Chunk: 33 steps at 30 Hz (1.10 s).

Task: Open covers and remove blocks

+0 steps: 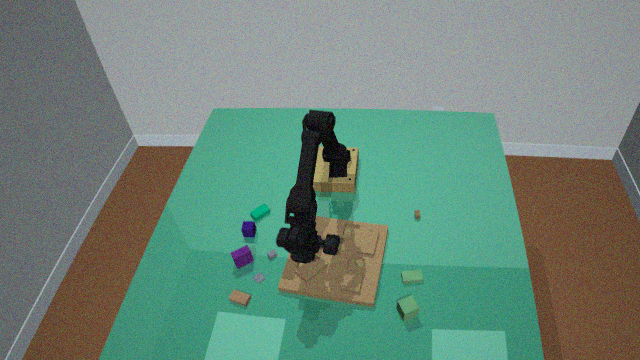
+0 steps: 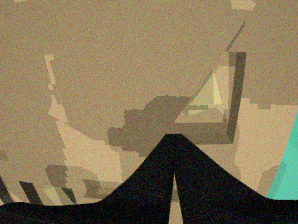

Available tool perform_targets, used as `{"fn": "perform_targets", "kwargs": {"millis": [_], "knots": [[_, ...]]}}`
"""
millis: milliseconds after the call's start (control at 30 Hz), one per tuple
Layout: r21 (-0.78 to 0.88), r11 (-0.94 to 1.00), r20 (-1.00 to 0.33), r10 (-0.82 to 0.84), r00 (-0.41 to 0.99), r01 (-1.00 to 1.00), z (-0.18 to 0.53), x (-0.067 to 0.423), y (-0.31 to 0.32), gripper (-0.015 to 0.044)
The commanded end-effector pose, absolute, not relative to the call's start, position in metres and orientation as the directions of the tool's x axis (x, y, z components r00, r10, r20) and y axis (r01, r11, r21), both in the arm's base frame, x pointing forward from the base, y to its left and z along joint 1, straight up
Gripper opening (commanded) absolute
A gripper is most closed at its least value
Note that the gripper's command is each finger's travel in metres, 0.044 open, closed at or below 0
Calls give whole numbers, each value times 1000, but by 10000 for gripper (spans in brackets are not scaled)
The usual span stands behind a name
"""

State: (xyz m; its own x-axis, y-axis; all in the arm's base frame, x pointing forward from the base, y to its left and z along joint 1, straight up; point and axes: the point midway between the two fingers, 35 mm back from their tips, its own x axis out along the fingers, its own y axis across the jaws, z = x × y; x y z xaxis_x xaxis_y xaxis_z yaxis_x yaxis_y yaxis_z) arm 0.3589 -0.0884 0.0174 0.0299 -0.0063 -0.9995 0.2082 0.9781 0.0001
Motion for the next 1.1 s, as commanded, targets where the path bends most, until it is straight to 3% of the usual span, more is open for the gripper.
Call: {"fn": "perform_targets", "kwargs": {"millis": [0,1067], "knots": [[4,978,-1000,-3,31,208,17,361,-83,0],[7,978,-999,0,33,208,18,381,-54,0]]}}
